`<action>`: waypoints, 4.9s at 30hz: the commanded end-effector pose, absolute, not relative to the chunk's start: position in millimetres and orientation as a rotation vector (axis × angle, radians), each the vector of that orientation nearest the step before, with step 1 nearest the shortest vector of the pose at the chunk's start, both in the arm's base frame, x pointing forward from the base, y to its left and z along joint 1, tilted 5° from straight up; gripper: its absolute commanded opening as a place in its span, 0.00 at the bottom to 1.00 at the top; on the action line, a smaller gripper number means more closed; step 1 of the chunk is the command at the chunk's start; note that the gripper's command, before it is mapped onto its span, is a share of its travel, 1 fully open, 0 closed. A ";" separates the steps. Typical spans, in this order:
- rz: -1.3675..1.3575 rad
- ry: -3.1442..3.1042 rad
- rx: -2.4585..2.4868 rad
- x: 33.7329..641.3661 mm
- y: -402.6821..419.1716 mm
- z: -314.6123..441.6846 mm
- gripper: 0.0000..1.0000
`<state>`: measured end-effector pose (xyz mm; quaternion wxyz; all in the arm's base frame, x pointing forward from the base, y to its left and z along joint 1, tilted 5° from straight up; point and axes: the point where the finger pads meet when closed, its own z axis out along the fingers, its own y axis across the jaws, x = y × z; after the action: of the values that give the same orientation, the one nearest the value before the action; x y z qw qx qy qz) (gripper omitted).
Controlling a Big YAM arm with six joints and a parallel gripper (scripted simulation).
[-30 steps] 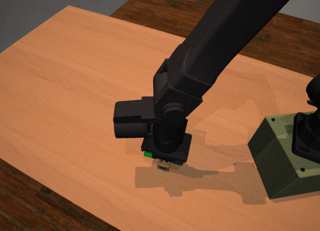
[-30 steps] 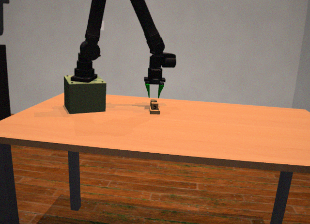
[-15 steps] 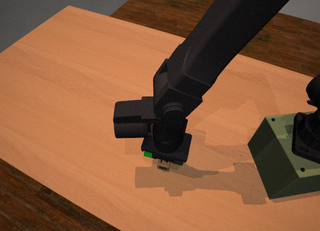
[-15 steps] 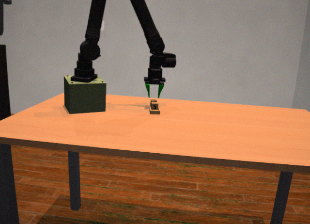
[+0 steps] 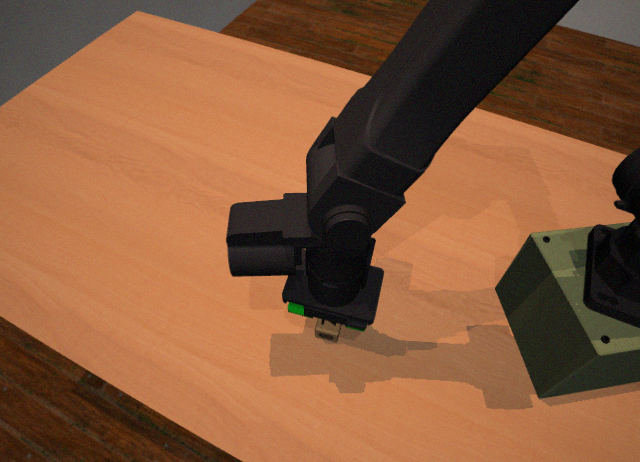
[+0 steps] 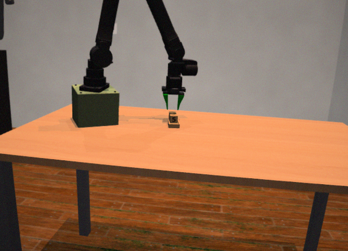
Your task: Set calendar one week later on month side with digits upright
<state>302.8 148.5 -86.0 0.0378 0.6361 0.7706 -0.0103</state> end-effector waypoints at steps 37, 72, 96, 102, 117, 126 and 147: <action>-0.006 2.359 1.938 317.3 149.3 -117.2 0.46; -0.006 2.358 1.939 317.2 149.3 -117.2 0.27; -0.006 2.358 1.939 317.3 149.3 -117.2 0.27; -0.006 2.358 1.939 317.3 149.3 -117.2 0.27; 0.043 2.345 1.935 322.9 165.2 -45.2 0.27; 0.052 2.337 1.942 322.4 166.6 2.7 0.27; 0.007 2.352 1.932 335.8 48.6 12.3 0.27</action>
<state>321.7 65.8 -10.1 0.0411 0.6668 0.7440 -0.0142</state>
